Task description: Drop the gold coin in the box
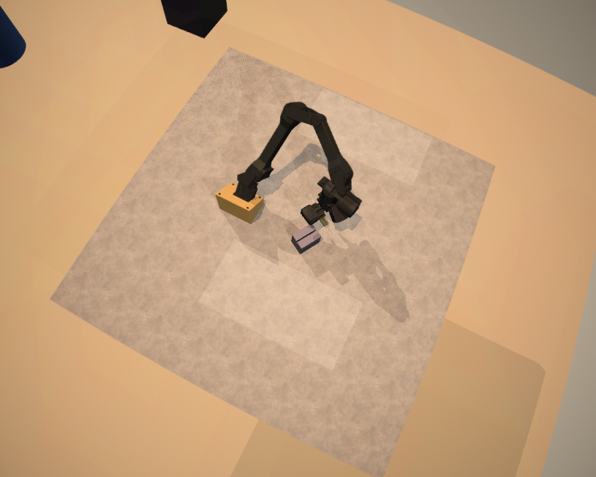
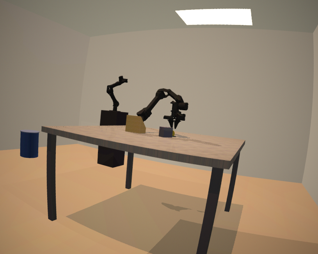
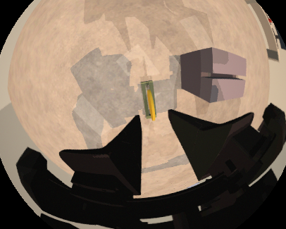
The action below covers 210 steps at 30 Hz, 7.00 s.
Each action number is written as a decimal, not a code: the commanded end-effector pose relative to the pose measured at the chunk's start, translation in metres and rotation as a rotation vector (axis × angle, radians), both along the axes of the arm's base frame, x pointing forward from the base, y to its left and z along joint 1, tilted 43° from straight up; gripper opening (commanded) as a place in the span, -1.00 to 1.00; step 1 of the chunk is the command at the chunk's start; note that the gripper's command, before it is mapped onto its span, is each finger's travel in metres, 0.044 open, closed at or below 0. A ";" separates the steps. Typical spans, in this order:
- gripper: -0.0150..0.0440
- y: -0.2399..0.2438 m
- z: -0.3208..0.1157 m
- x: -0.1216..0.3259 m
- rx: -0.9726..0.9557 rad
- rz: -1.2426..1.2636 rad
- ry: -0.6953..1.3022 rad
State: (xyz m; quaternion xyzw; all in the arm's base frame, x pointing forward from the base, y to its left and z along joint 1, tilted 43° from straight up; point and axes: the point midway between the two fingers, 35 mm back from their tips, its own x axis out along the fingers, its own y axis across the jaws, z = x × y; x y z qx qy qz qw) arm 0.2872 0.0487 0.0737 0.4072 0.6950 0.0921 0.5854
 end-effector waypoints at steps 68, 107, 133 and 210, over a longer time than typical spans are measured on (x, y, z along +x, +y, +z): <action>-0.49 0.002 -0.004 0.002 0.000 -0.003 0.006; -0.49 -0.030 0.032 -0.003 -0.005 0.414 -0.374; -0.49 -0.031 0.032 -0.003 -0.019 1.071 -0.976; -0.49 -0.112 -0.044 -0.017 -0.029 1.134 -1.031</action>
